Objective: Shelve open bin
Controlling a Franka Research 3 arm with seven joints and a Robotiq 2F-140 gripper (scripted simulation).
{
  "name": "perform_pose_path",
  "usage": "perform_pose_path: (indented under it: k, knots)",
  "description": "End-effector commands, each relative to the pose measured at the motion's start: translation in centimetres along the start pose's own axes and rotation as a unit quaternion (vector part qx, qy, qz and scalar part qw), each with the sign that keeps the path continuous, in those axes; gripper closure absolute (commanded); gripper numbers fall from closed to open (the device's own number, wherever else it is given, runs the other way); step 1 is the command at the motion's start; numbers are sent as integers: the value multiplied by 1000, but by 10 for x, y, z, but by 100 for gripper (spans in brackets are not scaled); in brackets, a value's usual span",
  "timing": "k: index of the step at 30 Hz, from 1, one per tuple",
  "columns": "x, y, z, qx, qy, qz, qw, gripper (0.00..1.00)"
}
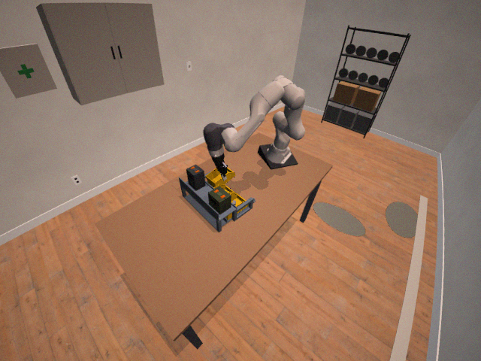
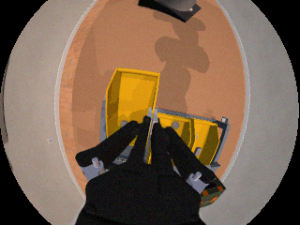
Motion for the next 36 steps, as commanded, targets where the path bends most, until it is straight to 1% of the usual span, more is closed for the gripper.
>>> perform_pose_path:
  k: [1, 36]
  knots:
    - [2, -1, 1, 2, 0, -2, 1000, 100]
    - [11, -4, 2, 2, -1, -2, 1000, 100]
Point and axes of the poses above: the point where the finger pads meet when closed, its own x axis out along the fingers, its own z axis across the jaws, y = z × x, the point moved 8 cm from there along -x, back along the fingers, and after that the axes turned 6 degrees about x, right-handed, at the moved point
